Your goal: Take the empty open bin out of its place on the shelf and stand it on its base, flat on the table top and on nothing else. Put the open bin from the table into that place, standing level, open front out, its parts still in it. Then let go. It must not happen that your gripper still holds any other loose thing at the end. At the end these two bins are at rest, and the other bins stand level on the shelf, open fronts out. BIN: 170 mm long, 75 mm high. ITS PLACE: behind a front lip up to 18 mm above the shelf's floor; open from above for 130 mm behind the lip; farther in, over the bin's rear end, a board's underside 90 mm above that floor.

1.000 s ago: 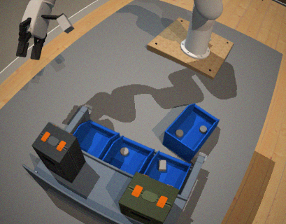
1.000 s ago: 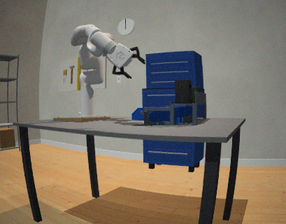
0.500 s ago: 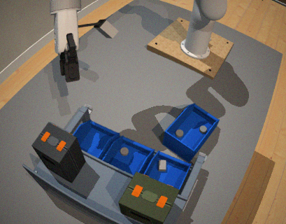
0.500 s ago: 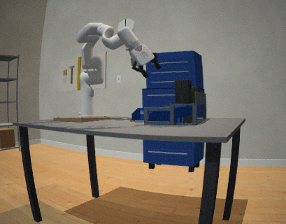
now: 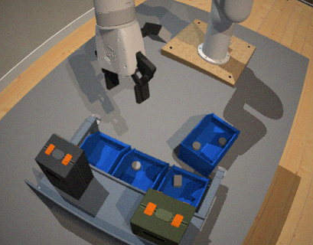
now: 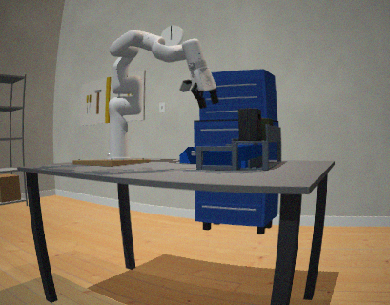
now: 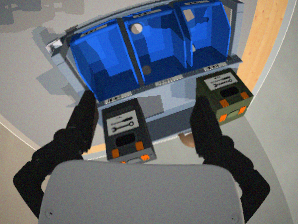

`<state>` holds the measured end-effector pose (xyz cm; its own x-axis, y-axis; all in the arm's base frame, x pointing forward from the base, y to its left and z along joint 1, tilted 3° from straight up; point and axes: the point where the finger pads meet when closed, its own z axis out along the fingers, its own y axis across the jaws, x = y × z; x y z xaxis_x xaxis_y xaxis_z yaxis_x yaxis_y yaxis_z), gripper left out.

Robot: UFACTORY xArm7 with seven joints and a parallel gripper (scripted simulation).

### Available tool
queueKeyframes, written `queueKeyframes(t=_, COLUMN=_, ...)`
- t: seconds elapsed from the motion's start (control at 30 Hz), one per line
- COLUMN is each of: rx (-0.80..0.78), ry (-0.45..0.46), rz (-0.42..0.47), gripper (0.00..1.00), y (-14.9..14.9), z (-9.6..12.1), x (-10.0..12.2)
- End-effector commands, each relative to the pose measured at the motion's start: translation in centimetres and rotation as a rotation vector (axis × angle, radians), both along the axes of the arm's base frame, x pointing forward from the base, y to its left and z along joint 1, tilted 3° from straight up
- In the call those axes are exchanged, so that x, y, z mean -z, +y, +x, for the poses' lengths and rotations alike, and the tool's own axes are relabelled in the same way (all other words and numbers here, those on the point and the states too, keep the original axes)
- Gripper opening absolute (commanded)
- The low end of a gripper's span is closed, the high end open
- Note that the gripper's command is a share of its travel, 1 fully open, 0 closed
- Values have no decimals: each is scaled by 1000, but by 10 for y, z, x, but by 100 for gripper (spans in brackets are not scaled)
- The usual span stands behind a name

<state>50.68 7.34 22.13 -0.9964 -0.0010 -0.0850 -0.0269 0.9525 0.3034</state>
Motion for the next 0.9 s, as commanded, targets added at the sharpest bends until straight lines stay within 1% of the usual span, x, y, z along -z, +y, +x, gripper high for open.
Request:
queueKeyframes(t=0.0, rx=-51, ry=9, rz=-41, gripper=100, y=10, z=-9, x=0)
queueKeyframes(t=0.1, rx=-51, ry=9, rz=-41, gripper=100, y=10, z=-9, x=0)
queueKeyframes(t=0.13, rx=-80, ry=16, rz=-66, gripper=100, y=14, z=-15, x=1)
queueKeyframes(t=0.27, rx=-80, ry=16, rz=-66, gripper=100, y=14, z=-15, x=1)
queueKeyframes(t=0.3, rx=-106, ry=22, rz=-89, gripper=100, y=18, z=-20, x=1)
queueKeyframes(t=0.47, rx=-106, ry=22, rz=-89, gripper=100, y=18, z=-20, x=1)
queueKeyframes(t=0.53, rx=-154, ry=34, rz=-133, gripper=100, y=25, z=-30, x=3)
queueKeyframes(t=0.8, rx=-154, ry=34, rz=-133, gripper=100, y=25, z=-30, x=3)
queueKeyframes(t=0.87, rx=-194, ry=43, rz=-171, gripper=100, y=30, z=-38, x=4)
